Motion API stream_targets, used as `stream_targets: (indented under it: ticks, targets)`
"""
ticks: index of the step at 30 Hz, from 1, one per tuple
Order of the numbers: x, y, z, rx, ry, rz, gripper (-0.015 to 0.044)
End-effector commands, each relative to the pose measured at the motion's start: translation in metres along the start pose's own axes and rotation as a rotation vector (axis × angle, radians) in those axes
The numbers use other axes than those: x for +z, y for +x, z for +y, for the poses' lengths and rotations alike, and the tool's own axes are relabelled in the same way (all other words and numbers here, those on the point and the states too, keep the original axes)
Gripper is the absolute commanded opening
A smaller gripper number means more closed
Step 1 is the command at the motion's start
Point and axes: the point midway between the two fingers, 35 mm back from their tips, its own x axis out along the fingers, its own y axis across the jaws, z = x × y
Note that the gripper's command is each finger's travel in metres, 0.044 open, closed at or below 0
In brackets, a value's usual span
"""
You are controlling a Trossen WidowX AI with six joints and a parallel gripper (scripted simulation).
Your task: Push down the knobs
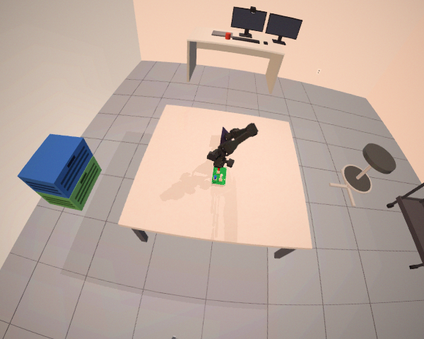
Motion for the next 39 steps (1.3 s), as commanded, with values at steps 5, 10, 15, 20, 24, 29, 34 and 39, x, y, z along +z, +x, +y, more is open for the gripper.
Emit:
stream_targets:
  ticks: [5,10,15,20,24,29,34,39]
  targets:
    - [0.0006,0.0018,0.0008,0.003,0.002,-0.004,0.0000]
    - [0.0006,0.0031,0.0009,0.003,0.002,-0.004,0.0000]
    - [0.0006,0.0045,0.0009,0.003,0.002,-0.004,0.0000]
    - [0.0006,0.0053,0.0009,0.003,0.002,-0.004,0.0000]
    - [0.0006,0.0048,0.0009,0.003,0.002,-0.004,0.0000]
    - [0.0006,0.0048,0.0009,0.003,0.002,-0.004,0.0000]
    - [0.0006,0.0048,0.0009,0.003,0.002,-0.004,0.0000]
    - [0.0006,0.0079,0.0009,0.004,0.002,-0.004,0.0000]
